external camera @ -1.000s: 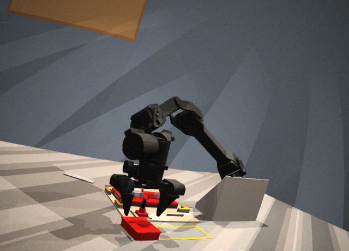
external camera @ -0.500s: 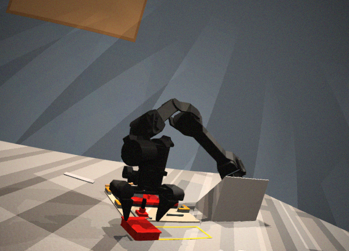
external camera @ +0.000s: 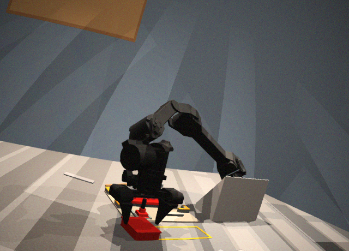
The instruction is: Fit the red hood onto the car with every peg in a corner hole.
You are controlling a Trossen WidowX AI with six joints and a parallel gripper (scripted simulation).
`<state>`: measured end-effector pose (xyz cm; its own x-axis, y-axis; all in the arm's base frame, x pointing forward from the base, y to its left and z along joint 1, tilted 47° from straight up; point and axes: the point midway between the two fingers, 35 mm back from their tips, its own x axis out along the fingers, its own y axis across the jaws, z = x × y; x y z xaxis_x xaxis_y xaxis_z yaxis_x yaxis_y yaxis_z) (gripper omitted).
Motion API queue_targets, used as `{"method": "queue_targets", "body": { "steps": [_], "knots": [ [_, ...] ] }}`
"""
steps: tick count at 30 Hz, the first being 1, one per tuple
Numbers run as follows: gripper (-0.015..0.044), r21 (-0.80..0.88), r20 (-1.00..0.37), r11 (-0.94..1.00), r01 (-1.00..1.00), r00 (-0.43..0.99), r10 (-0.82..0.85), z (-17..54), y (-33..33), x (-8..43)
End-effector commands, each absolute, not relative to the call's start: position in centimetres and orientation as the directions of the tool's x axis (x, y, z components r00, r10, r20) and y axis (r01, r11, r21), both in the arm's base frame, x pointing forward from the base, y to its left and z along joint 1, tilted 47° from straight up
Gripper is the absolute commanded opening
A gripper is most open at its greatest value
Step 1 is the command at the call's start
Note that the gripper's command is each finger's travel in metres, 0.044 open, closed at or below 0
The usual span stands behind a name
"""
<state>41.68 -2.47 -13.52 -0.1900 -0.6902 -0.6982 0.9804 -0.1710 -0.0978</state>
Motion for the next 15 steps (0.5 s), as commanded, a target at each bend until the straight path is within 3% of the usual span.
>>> {"method": "queue_targets", "body": {
  "steps": [1, 15],
  "knots": [
    [0.044, -0.097, -0.697, -0.168, 0.981, -0.188, -0.693, -13.61, -2.67, 41.68],
    [0.044, -0.097, -0.696, -0.168, 0.981, -0.188, -0.693, -14.09, -3.16, 41.55]
  ]
}}
